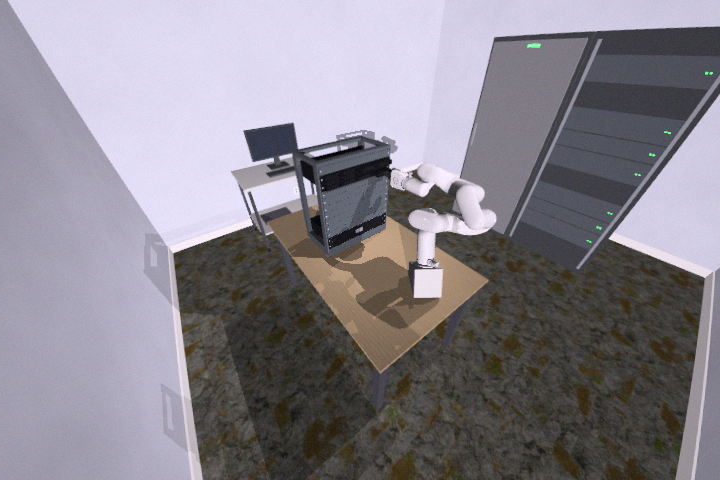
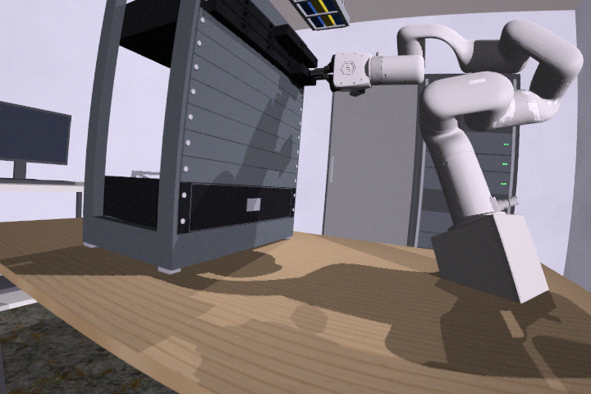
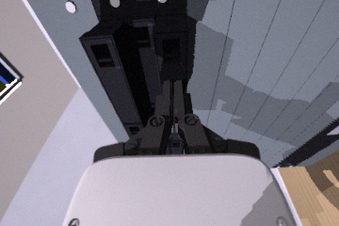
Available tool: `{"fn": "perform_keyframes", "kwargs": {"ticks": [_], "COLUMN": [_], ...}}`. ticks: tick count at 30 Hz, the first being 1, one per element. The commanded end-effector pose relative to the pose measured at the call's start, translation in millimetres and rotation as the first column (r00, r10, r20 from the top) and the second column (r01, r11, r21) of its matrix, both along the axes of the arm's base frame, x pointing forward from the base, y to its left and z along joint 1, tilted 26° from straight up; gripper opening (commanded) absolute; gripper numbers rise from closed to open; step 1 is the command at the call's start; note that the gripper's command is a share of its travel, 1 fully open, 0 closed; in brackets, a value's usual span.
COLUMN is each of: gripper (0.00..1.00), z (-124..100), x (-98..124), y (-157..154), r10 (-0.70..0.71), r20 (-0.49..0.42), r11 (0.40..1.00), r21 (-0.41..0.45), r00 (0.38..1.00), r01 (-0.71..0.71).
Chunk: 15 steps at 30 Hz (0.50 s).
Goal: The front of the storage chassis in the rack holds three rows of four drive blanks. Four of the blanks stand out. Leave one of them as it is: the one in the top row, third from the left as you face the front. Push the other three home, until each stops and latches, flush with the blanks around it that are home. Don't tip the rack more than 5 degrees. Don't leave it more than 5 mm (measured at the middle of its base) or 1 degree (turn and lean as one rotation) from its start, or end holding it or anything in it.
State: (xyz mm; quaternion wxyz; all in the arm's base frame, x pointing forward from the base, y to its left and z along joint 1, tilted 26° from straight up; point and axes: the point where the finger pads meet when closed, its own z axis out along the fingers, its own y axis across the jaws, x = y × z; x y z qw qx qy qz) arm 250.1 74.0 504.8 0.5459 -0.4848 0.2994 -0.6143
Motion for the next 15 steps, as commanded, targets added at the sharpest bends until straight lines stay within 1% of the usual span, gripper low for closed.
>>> {"fn": "perform_keyframes", "kwargs": {"ticks": [1,15], "gripper": [0.00,0.00], "z": [1.3,0.7], "x": [-0.7,-1.7], "y": [-0.2,-0.5], "r10": [0.000,0.000], "r20": [0.003,0.003], "r11": [1.000,1.000], "r21": [0.001,0.001], "r00": [1.000,1.000], "r01": [0.000,0.000]}}
